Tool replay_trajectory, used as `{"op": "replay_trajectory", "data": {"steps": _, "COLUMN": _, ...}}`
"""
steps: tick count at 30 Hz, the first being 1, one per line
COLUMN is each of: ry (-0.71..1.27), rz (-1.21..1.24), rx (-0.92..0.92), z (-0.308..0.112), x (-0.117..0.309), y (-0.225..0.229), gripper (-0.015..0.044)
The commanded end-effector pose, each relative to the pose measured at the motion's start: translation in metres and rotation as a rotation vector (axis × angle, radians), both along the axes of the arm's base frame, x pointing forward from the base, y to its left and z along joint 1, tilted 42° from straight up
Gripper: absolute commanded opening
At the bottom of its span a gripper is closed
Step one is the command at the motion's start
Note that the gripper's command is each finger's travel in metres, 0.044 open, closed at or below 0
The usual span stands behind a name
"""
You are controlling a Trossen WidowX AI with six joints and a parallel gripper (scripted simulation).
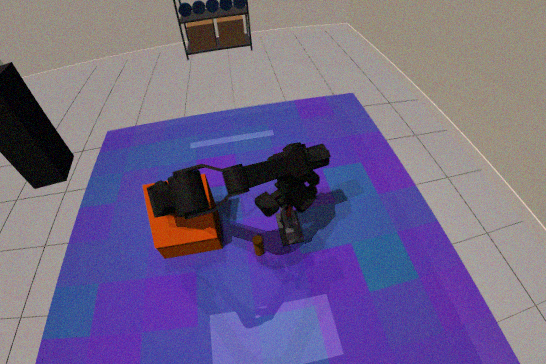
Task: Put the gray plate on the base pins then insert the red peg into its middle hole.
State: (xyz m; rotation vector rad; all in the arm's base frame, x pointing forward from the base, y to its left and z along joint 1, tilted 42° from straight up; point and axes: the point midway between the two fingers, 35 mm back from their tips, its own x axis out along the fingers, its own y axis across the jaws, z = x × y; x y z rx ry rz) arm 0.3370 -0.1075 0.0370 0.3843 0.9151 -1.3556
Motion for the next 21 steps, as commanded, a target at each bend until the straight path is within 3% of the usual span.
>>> {"op": "replay_trajectory", "data": {"steps": 1, "ry": 0.004, "rz": 0.002, "rx": -0.005, "z": 0.0012, "x": -0.0003, "y": -0.0013, "gripper": 0.0}}
{"op": "replay_trajectory", "data": {"steps": 21, "ry": 0.004, "rz": 0.002, "rx": -0.005, "z": 0.0023, "x": 0.0013, "y": -0.0025, "gripper": 0.0}}
